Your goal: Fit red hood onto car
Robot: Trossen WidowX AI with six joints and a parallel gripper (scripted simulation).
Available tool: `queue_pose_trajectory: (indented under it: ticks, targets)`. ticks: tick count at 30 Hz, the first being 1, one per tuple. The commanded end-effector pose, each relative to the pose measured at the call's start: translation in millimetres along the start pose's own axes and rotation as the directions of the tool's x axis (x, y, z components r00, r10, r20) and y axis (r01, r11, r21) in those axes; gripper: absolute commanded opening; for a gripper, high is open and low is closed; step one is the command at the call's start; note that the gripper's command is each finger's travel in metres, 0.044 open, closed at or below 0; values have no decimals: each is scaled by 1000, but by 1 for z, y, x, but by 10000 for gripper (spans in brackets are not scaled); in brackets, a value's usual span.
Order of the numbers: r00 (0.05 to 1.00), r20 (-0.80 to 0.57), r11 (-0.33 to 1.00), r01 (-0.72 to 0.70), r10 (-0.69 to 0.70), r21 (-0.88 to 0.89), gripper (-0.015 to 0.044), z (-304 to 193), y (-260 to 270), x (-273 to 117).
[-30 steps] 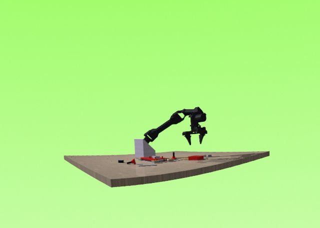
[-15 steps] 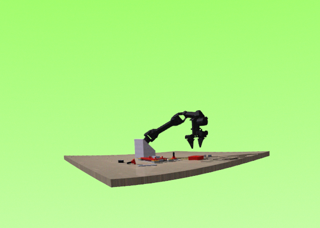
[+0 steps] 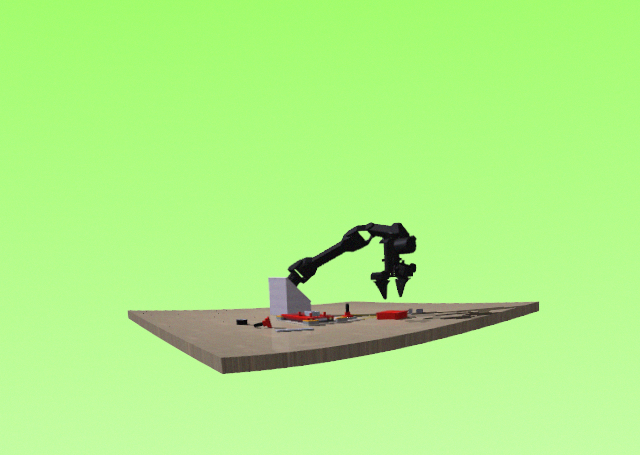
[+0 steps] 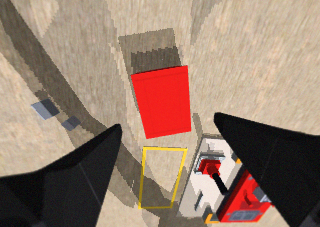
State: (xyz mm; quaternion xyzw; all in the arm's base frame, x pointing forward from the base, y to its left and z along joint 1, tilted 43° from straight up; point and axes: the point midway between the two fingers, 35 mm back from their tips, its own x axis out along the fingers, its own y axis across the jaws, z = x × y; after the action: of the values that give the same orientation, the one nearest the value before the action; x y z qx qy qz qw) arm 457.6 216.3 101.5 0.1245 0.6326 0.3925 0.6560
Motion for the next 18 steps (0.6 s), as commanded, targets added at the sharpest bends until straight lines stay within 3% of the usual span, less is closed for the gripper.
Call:
queue_pose_trajectory:
  ticks: [1, 18]
  targets:
    - [1000, -10, 1000, -3, 3, -5, 440, -1, -2, 7]
    - [1000, -11, 1000, -3, 3, -24, 440, -1, -2, 20]
